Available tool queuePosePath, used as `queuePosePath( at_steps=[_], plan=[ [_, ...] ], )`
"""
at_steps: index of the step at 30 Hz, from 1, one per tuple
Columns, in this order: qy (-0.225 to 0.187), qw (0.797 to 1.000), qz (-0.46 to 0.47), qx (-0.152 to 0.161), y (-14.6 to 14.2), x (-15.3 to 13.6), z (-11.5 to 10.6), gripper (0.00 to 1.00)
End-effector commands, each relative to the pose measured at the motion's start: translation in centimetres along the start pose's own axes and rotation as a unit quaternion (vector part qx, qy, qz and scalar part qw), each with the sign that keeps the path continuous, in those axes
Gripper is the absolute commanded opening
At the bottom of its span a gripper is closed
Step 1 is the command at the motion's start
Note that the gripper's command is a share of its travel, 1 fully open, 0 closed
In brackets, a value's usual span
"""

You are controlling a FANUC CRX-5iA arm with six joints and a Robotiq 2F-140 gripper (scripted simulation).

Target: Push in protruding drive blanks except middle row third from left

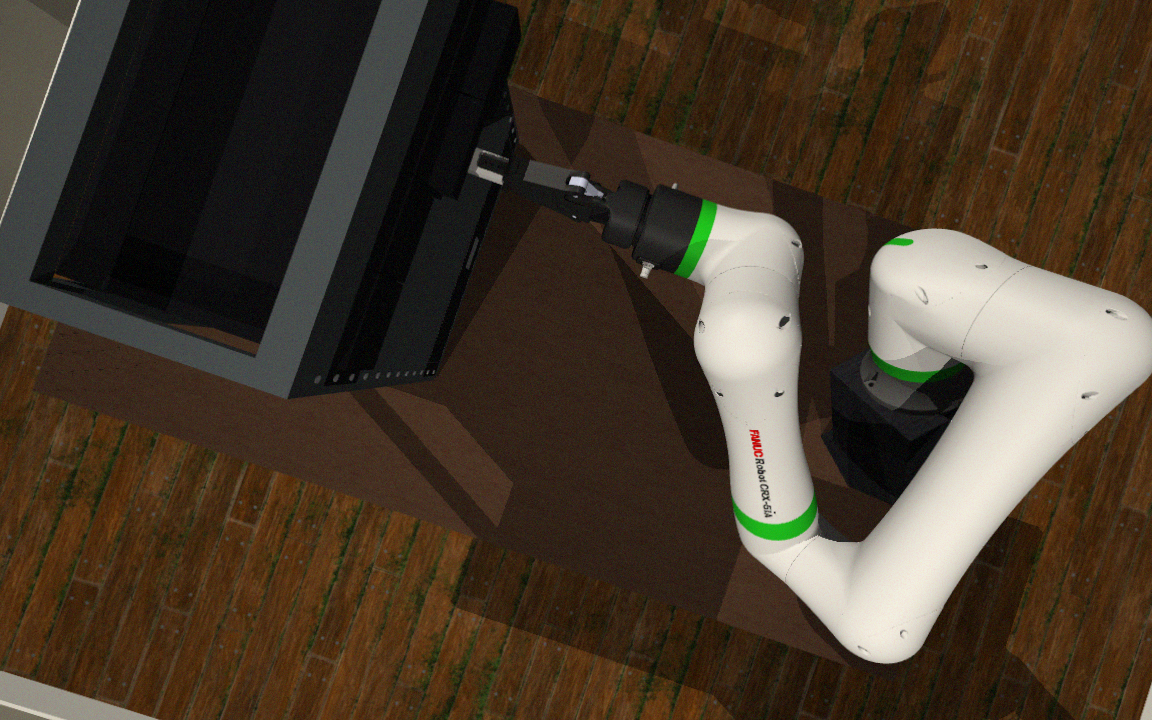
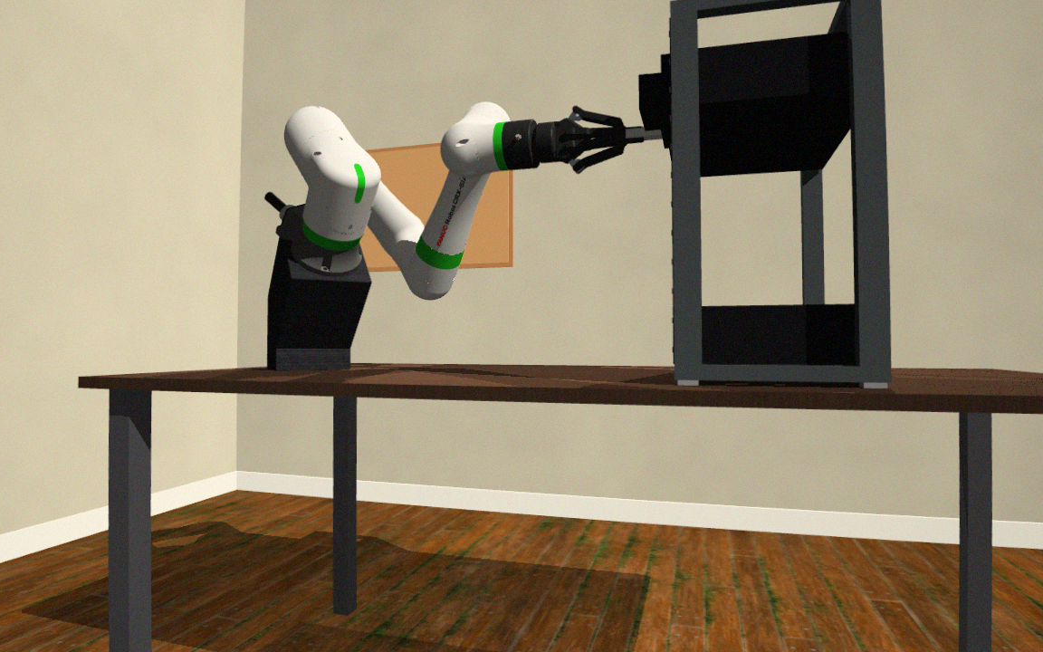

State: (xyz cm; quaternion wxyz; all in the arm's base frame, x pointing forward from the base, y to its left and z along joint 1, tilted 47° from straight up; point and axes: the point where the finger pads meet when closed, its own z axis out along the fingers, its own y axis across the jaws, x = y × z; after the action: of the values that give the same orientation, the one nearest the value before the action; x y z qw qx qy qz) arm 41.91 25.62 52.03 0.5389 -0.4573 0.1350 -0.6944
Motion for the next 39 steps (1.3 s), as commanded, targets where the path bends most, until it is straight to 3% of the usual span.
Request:
queuePosePath(
  at_steps=[1,39],
  plan=[
    [0.000,1.000,0.000,0.000,-0.02,0.01,0.11,0.00],
    [0.000,1.000,0.000,0.000,-0.02,0.02,0.71,0.00]
  ],
)
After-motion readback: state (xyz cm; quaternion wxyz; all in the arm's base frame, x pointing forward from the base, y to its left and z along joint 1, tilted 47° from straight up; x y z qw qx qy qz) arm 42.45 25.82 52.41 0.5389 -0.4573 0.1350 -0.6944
